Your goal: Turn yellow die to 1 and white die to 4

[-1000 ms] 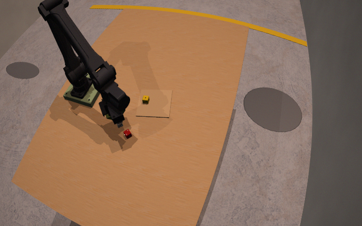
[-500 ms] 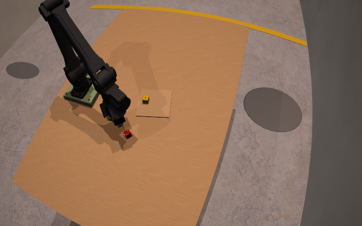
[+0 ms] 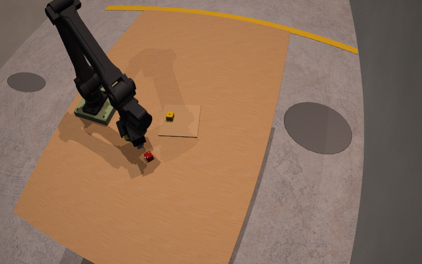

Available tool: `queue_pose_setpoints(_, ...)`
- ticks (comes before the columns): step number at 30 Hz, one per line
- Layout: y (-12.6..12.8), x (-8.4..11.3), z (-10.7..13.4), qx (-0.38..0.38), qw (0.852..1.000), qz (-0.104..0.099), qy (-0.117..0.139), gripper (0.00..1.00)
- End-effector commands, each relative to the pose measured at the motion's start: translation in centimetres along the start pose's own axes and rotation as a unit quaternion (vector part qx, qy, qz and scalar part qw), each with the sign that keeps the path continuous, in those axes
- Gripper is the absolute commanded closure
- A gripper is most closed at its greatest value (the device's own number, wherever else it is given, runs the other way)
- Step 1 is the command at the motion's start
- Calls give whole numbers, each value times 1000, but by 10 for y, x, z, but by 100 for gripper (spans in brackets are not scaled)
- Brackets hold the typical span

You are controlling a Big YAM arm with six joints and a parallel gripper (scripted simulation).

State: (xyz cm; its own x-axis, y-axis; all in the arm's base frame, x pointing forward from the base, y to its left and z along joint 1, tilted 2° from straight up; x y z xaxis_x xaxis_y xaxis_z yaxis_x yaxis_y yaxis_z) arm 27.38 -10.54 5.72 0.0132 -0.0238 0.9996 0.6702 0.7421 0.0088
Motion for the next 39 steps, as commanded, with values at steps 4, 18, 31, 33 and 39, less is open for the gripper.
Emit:
queue_pose_setpoints(4,-2,3,-9,-1,1000,-5,-10,61)
queue_pose_setpoints(18,-2,3,-9,-1,1000,-5,-10,61)
queue_pose_setpoints(31,-2,3,-8,-1,1000,-5,-9,61)
queue_pose_setpoints(33,-3,2,-7,-1,1000,-4,-9,61)
queue_pose_setpoints(39,-5,1,-5,-1,1000,-4,-8,61)
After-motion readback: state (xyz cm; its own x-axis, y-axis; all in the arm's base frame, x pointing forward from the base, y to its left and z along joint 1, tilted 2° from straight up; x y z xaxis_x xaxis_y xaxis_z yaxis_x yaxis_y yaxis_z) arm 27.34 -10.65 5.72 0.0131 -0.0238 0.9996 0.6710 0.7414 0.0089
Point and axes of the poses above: the point where the finger pads meet when closed, its own x axis back along the fingers, its own y axis across the jaws, z = x × y, the point moved 5 cm from there along x, back along the fingers, and after that the axes turned 2 degrees about x, right-handed, at the moved point
